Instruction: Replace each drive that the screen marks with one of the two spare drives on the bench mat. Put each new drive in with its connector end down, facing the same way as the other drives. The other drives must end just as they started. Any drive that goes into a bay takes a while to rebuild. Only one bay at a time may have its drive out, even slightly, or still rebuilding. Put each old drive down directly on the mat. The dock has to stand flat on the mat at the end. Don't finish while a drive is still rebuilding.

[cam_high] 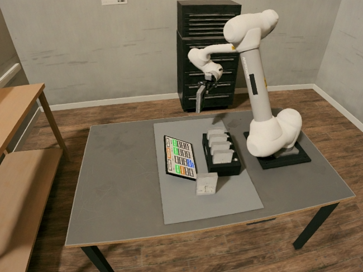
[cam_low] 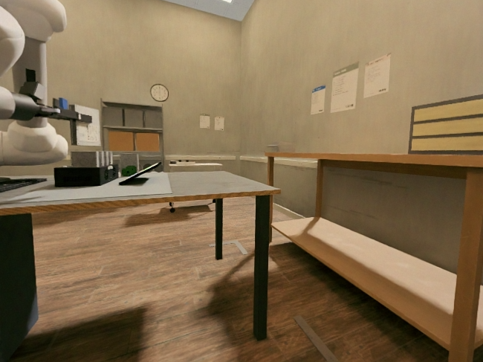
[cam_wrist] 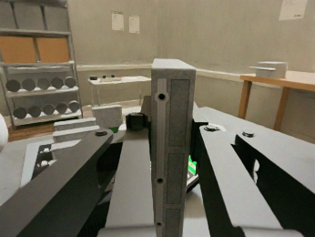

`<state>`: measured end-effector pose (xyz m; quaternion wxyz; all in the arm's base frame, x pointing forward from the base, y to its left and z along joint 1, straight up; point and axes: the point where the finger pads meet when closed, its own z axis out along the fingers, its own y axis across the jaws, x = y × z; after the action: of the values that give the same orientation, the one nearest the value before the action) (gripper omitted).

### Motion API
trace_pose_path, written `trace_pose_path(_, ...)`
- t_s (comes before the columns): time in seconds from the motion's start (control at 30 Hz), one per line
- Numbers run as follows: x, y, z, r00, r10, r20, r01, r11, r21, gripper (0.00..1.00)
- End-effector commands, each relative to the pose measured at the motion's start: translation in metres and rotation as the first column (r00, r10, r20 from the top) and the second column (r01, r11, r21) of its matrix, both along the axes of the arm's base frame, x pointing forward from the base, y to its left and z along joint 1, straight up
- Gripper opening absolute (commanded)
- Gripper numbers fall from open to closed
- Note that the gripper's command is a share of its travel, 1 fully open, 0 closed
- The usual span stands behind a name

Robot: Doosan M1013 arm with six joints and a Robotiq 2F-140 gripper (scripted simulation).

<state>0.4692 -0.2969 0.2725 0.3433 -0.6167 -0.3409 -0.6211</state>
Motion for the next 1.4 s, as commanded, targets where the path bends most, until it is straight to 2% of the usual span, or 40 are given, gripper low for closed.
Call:
trace_pose_path(0.0, 0.0000, -0.0001, 0.0007, 1.000, 0.000, 0.001, 0.000, 1.000, -0.001, 0.10)
trace_pose_path(1.37, -0.0047, -0.0064, 0.0006, 1.000, 0.000, 0.001, 0.000, 1.000, -0.001, 0.10)
